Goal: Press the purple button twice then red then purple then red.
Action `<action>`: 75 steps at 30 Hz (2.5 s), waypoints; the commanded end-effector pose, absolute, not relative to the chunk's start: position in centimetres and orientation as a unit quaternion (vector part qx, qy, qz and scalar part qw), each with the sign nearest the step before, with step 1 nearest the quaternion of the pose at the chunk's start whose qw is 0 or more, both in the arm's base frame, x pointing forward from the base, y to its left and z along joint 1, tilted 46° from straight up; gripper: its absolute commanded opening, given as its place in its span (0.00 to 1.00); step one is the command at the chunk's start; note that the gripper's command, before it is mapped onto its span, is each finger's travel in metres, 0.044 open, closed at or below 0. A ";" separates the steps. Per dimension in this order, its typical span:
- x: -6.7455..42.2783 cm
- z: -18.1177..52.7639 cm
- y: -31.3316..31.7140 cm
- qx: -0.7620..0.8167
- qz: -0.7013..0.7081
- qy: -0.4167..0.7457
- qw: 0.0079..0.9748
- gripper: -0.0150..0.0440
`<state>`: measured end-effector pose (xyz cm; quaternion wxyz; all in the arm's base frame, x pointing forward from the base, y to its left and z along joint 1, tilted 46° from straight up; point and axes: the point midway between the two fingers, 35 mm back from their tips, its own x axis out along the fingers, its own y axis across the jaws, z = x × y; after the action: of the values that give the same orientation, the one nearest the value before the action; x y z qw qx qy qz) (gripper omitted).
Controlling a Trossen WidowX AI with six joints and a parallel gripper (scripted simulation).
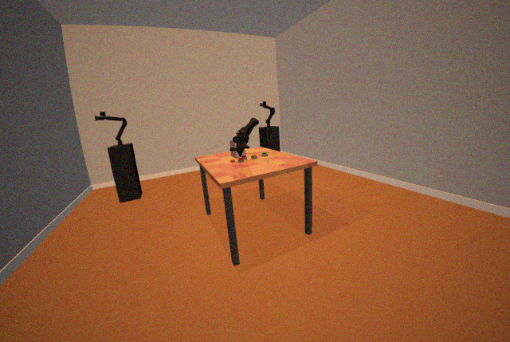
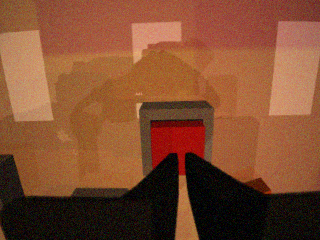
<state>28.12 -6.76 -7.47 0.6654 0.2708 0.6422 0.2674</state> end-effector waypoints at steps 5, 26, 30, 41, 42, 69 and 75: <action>28.0 -8.4 -5.7 0.276 0.268 0.643 0.663 0.29; 28.0 -8.9 -5.2 0.276 0.268 0.643 0.662 0.29; 28.0 -8.9 -5.2 0.276 0.268 0.643 0.662 0.29; 27.9 -4.0 -10.4 0.275 0.267 0.644 0.663 0.29; 27.8 -3.1 -11.3 0.275 0.267 0.644 0.663 0.29; 20.2 -2.2 -2.7 0.277 0.268 0.644 0.661 0.29; 20.3 -2.9 -2.1 0.277 0.268 0.644 0.661 0.29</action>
<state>20.44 -2.58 -2.52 0.6639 0.2722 0.6432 0.2672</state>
